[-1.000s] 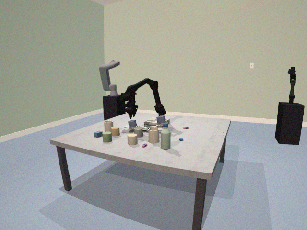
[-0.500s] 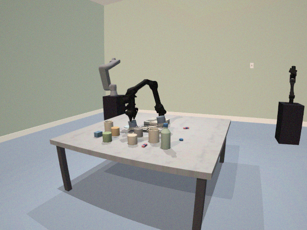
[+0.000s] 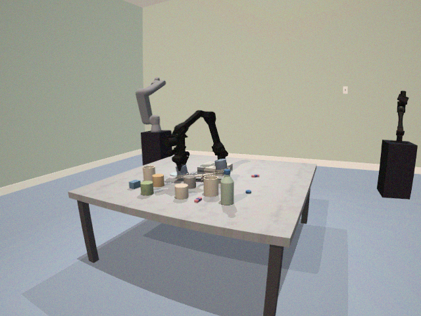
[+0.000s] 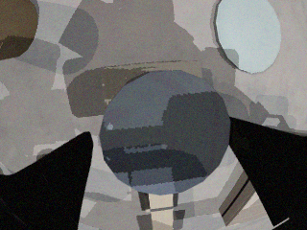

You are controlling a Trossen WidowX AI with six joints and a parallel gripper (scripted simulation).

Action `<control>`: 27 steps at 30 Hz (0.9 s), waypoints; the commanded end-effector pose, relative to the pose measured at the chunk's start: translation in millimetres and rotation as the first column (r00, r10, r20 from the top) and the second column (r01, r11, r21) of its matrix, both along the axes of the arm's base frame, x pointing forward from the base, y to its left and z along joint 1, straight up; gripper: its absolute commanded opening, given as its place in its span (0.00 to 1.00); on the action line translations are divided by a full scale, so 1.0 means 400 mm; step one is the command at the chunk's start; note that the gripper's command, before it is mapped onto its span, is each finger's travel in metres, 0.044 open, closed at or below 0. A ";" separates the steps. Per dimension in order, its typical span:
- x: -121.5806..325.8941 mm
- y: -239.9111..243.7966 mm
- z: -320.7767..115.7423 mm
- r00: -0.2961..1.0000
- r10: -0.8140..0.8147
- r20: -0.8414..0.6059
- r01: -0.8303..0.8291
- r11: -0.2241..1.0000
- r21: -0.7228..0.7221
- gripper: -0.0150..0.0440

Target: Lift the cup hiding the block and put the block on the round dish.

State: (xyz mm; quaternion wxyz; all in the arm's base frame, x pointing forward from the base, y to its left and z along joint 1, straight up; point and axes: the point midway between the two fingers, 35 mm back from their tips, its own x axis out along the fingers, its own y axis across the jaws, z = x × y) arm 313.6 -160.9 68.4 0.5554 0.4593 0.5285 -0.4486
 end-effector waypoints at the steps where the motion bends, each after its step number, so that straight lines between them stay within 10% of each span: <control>1: -0.003 -0.001 -0.022 1.000 -0.005 -0.006 0.005 1.000 -0.003 1.00; 12: -0.004 0.000 -0.060 1.000 -0.005 -0.006 0.005 1.000 -0.003 1.00; 27: -0.004 0.000 -0.057 1.000 -0.005 -0.006 0.005 1.000 -0.003 0.56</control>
